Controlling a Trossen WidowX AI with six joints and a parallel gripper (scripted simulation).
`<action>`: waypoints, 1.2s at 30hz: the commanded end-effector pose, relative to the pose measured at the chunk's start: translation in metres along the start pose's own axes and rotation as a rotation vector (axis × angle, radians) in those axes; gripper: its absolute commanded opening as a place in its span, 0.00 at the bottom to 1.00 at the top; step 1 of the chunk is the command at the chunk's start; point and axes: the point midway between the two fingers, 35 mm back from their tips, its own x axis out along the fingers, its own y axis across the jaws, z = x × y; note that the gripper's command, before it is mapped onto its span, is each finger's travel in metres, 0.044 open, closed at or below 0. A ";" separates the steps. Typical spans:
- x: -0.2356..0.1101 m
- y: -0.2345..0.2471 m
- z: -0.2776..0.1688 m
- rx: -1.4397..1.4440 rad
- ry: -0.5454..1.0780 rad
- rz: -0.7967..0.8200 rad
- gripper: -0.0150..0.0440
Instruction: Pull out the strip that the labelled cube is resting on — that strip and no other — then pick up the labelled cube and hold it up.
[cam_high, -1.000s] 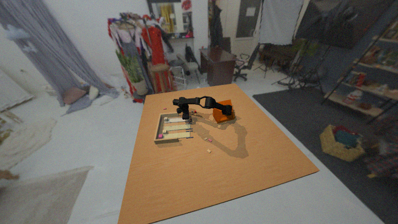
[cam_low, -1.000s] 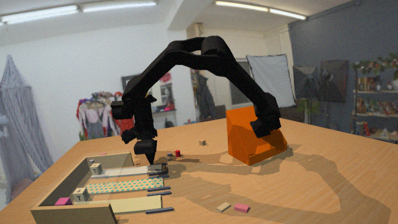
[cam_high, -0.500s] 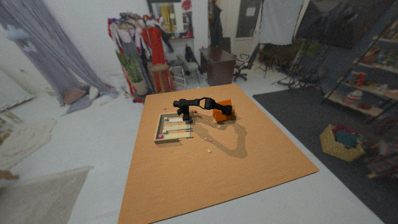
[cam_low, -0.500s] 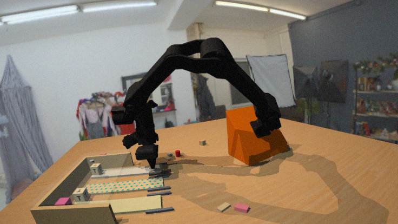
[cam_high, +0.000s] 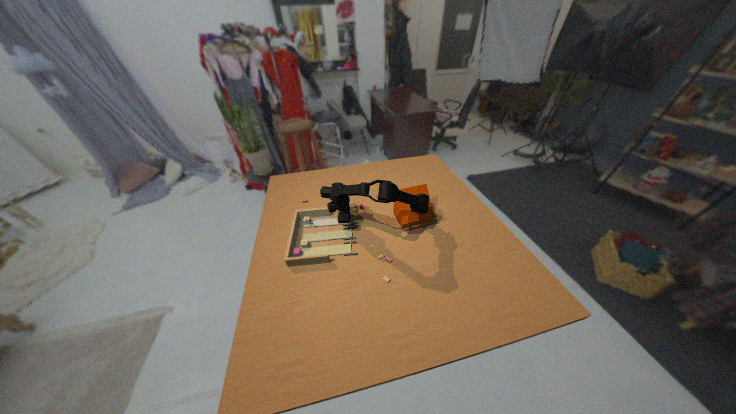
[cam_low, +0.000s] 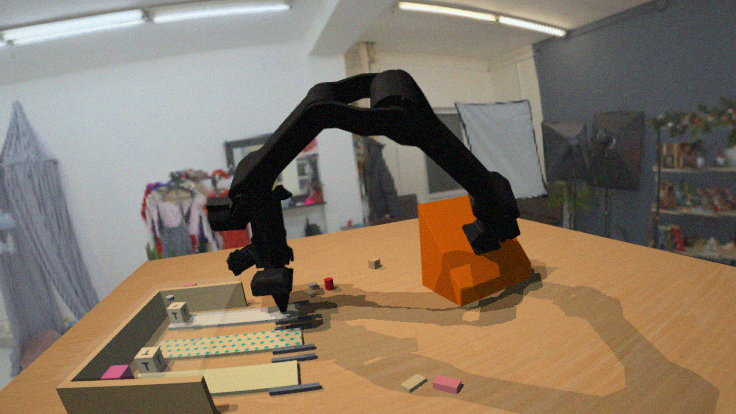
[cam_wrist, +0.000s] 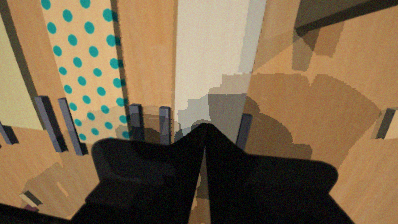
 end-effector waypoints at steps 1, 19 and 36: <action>0.001 0.000 0.000 0.004 0.000 0.005 0.25; 0.003 0.000 0.000 0.004 0.000 0.005 0.25; 0.004 0.000 0.001 0.004 0.000 0.005 0.25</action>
